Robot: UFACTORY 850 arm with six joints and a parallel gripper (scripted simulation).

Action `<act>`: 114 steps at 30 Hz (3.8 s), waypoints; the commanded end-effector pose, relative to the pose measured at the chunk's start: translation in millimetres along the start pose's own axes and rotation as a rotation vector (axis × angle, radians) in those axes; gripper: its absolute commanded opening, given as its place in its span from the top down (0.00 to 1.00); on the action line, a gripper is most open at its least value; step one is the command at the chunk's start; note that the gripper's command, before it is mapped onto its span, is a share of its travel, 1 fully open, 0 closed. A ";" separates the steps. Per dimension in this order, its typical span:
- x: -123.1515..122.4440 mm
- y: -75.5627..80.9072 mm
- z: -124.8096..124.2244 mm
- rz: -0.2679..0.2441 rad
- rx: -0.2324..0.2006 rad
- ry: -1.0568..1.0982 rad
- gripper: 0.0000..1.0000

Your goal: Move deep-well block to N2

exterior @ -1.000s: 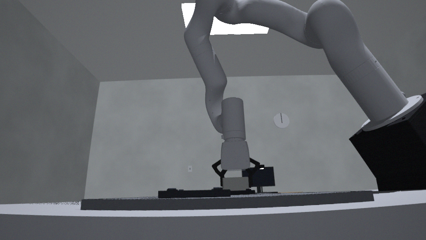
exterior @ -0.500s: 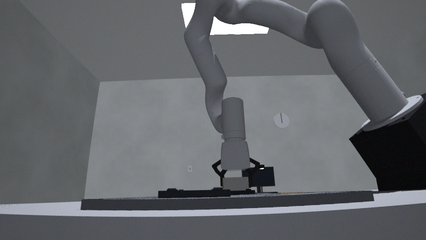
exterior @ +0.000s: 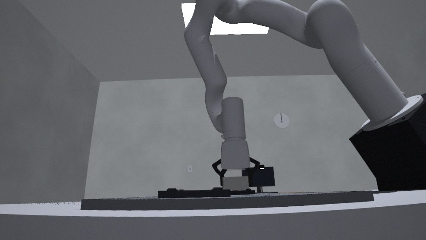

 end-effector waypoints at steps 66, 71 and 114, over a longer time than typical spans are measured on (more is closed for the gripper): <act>0.3 63.4 -0.5 0.001 0.001 0.000 1.00; 0.3 71.7 -0.5 0.001 0.001 0.000 1.00; -48.9 85.8 -21.2 0.001 0.001 0.199 1.00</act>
Point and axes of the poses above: the point where the finger pads meet when closed, its own y axis back along the fingers, its own z axis across the jaws, x = y × z, the point moved 5 cm from there along y, back along the fingers, and after that the axes turned 13 degrees about y, right-handed, at the moved point
